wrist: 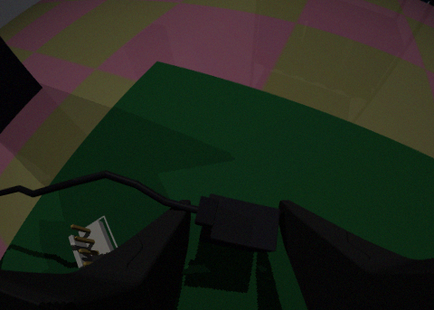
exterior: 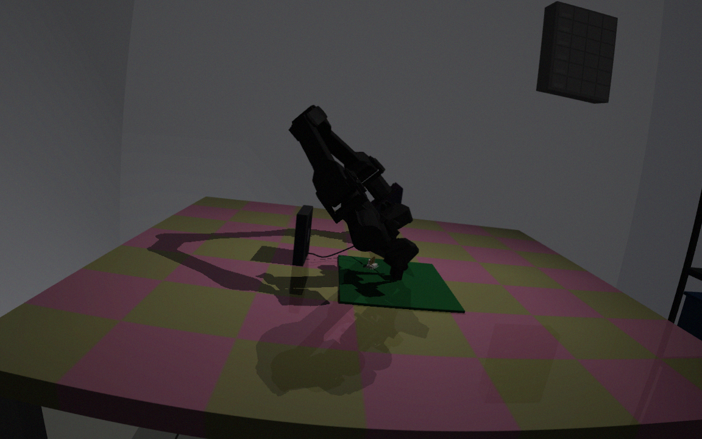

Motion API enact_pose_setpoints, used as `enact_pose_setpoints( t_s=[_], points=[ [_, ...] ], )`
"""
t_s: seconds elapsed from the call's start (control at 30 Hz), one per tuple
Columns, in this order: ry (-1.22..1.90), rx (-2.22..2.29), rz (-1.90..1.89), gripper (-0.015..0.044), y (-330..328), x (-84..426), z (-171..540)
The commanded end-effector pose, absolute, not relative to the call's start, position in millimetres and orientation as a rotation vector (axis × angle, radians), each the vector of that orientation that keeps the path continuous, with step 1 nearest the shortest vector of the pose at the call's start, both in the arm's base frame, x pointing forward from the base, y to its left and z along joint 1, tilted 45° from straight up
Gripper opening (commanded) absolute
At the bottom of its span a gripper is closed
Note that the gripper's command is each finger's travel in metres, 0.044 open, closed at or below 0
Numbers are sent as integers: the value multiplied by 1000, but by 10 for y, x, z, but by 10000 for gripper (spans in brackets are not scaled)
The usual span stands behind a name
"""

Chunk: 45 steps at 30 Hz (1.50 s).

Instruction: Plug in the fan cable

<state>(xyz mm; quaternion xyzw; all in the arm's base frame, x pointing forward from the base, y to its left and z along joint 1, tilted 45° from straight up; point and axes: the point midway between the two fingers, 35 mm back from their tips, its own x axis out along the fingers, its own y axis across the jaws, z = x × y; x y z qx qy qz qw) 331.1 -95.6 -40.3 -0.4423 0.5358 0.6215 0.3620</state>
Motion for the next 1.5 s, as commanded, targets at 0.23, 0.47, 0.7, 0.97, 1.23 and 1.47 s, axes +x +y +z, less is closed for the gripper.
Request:
enact_pose_setpoints(
  t_s=[0.23, 0.47, 0.7, 0.97, 1.23, 1.47],
  points=[
    [1628, -1445, 1428, 205, -780, 3300, -335],
    [1726, -1656, 1250, 205, -653, 3318, -236],
    [1769, -1862, 1029, 205, -509, 3340, -99],
    [1770, -1783, 1032, 336, -501, 3347, -121],
    [1812, -1379, 346, 440, -194, 3369, 78],
    [1708, -980, -203, 440, 68, 3356, 270]
  ],
)
